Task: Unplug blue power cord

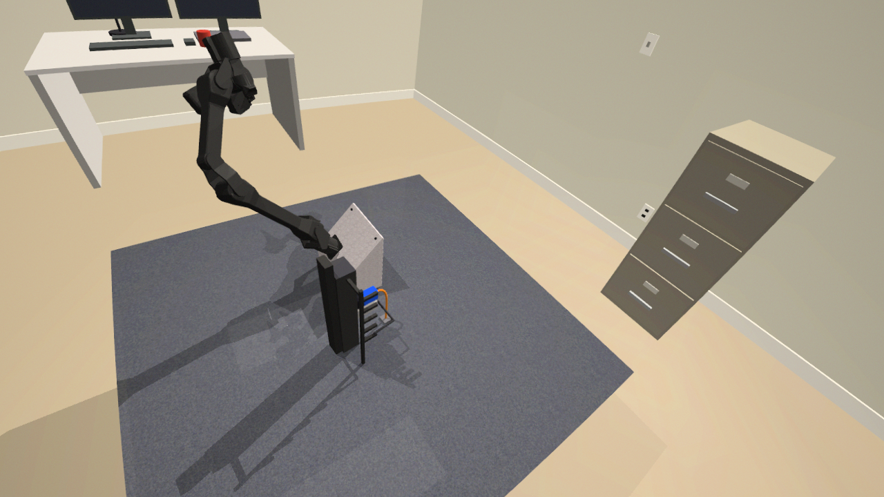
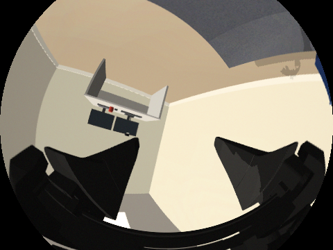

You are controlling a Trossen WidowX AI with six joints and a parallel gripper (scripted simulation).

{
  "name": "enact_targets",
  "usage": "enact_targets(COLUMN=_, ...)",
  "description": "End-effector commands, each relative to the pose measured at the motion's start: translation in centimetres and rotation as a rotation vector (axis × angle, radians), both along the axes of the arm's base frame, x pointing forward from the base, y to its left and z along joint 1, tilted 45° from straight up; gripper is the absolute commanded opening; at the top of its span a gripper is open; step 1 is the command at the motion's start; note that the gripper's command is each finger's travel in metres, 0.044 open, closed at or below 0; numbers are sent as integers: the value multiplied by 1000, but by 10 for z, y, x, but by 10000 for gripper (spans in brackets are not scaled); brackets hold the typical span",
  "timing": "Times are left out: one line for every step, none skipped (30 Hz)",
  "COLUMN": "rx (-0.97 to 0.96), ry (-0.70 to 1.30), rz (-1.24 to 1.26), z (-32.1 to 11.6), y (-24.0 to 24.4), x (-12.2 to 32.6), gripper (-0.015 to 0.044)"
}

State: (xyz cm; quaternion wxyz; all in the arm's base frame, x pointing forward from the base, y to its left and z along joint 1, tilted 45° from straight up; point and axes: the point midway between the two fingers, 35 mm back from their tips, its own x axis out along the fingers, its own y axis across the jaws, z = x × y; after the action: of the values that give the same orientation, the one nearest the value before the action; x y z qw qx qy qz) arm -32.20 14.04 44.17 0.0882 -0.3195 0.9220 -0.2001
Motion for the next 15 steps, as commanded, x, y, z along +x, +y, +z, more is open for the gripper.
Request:
enact_targets(rx=8, ry=1, rz=-9, z=-1, y=2, x=0, gripper=374)
enact_targets(rx=32, ry=4, rz=-35, z=-6, y=10, x=0, gripper=348)
enact_targets(rx=72, ry=7, rz=-77, z=-14, y=22, x=0, gripper=321)
enact_targets(rx=122, ry=8, rz=-126, z=-23, y=36, x=1, gripper=295)
enact_targets(rx=174, ry=5, rz=-172, z=-32, y=51, x=3, gripper=269)
enact_targets(rx=226, ry=0, rz=-216, z=-42, y=65, x=6, gripper=243)
enact_targets(rx=280, ry=-9, rz=-256, z=-52, y=79, x=9, gripper=216)
enact_targets(rx=334, ry=-20, rz=-294, z=-62, y=93, x=14, gripper=190)
enact_targets(rx=386, ry=-34, rz=-327, z=-72, y=106, x=19, gripper=164)
enact_targets(rx=432, ry=-48, rz=-353, z=-80, y=117, x=24, gripper=160)
enact_targets(rx=479, ry=-64, rz=-377, z=-89, y=128, x=30, gripper=160)
enact_targets(rx=527, ry=-82, rz=-399, z=-98, y=138, x=36, gripper=160)
enact_targets(rx=573, ry=-101, rz=-417, z=-106, y=148, x=43, gripper=160)
enact_targets(rx=618, ry=-121, rz=-433, z=-115, y=157, x=50, gripper=160)
enact_targets(rx=661, ry=-142, rz=-445, z=-123, y=166, x=58, gripper=160)
